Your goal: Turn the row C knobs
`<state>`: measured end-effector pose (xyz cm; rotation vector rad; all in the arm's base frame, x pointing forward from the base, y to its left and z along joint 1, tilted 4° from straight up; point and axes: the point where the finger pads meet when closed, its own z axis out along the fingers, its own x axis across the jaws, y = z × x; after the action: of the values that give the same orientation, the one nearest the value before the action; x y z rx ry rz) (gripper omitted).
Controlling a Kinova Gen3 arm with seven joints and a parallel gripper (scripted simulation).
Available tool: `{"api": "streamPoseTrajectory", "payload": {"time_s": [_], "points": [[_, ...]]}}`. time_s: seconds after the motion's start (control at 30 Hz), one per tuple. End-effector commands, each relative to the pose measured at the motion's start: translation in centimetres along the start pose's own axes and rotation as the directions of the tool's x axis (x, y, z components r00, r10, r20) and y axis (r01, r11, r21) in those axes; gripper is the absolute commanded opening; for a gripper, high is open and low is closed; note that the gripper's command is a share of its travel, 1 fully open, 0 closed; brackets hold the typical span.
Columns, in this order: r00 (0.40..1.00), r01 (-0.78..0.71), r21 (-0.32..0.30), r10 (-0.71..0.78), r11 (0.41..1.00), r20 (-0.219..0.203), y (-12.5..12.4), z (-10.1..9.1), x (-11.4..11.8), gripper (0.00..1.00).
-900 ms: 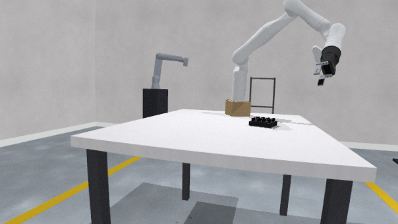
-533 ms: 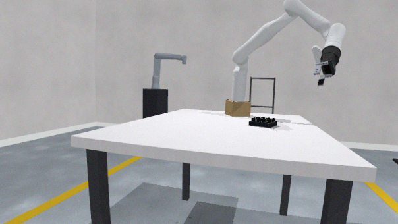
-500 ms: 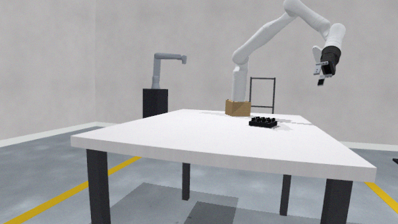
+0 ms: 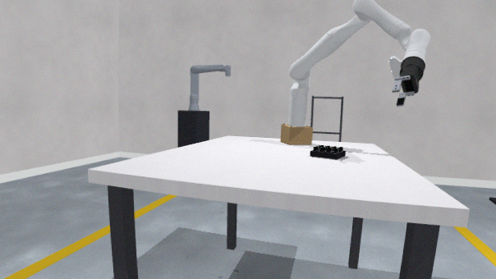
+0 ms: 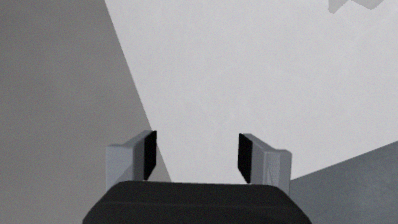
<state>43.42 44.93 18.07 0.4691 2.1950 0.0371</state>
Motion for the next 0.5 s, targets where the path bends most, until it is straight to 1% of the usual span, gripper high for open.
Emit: {"api": "streamPoseTrajectory", "payload": {"time_s": [0.0,0.13,0.2,0.33,0.47], "points": [[1.0,0.012,-0.009,-0.012,1.0,0.005,0.1,0.3,-0.5,1.0],[0.998,0.062,-0.041,-0.061,0.997,0.019,0.6,1.2,-1.5,1.0],[0.998,0.062,-0.041,-0.061,0.997,0.019,0.6,1.2,-1.5,1.0],[0.99,0.14,-0.084,-0.137,0.987,0.04,1.2,2.5,-2.8,1.0],[0.968,0.247,-0.133,-0.241,0.96,0.064,1.9,4.0,-4.1,1.0]]}}
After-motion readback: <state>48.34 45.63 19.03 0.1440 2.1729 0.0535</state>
